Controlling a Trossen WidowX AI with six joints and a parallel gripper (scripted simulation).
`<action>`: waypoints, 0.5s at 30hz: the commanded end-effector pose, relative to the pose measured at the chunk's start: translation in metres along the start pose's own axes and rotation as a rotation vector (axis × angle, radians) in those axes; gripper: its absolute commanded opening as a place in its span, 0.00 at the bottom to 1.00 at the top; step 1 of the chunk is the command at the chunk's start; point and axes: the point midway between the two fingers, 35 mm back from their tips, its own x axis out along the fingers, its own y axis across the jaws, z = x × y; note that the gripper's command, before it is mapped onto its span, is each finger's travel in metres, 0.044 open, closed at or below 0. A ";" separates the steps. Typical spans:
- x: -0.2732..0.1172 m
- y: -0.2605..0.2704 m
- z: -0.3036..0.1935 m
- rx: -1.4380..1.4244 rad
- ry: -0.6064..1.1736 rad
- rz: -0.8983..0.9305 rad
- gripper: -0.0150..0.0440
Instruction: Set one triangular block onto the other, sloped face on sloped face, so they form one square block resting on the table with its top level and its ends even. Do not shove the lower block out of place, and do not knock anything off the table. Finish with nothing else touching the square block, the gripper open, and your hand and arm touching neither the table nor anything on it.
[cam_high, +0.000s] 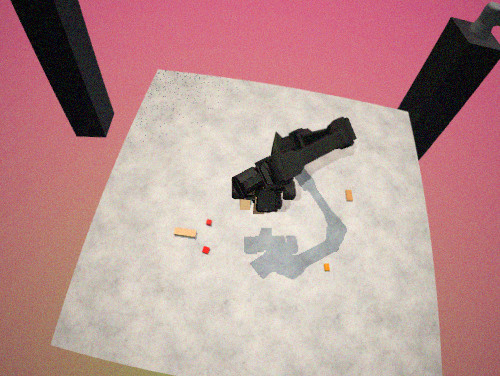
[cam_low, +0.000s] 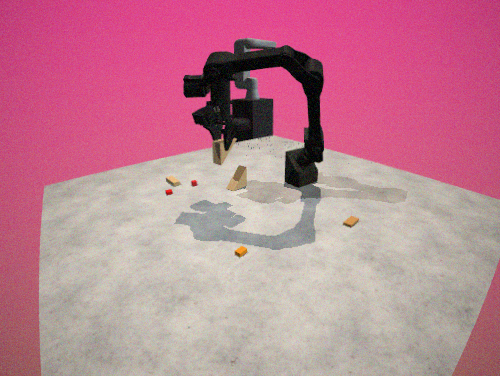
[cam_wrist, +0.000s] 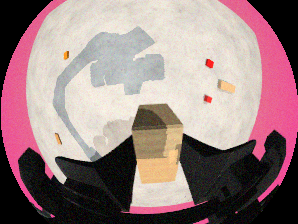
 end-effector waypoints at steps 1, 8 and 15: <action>-0.004 -0.019 -0.012 -0.006 -0.002 0.011 0.25; -0.004 -0.029 -0.020 -0.008 -0.004 0.021 0.25; 0.019 -0.031 -0.028 -0.008 -0.004 0.021 0.25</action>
